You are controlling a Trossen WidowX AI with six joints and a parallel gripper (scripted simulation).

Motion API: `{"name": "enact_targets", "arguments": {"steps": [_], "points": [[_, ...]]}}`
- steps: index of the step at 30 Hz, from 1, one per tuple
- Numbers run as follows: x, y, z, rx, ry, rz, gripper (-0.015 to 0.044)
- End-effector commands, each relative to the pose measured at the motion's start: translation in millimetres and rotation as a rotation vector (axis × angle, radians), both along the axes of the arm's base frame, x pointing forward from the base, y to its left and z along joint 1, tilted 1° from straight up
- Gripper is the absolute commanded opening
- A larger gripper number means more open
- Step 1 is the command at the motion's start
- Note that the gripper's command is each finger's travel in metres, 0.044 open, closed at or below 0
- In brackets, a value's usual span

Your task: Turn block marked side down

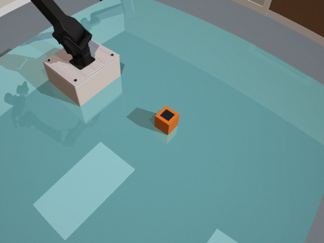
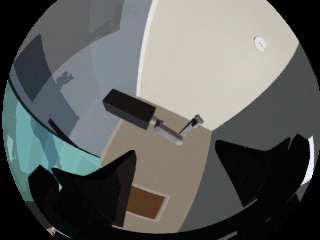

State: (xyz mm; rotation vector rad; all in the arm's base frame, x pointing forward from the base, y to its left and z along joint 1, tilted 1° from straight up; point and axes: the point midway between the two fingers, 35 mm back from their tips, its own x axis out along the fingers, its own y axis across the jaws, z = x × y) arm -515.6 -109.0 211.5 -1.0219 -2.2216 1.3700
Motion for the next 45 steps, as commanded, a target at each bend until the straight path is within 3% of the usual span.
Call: {"name": "enact_targets", "arguments": {"steps": [1, 10, 20, 28, 34, 45], "points": [[0.5, -2.9, -0.2, -0.002, 0.0, 0.008, 0.0426], [50.6, -142.2, -12.4, -0.122, -0.018, 0.377, 0.044], [167.4, -283.9, -33.9, -0.261, -0.138, 0.802, 0.044], [266.1, -345.3, -45.0, -0.342, -0.268, 1.071, 0.044], [365.0, -377.2, -59.8, -0.419, -0.396, 1.247, 0.044], [558.6, -367.1, -89.7, -0.483, -0.731, 1.501, 0.044]]}}
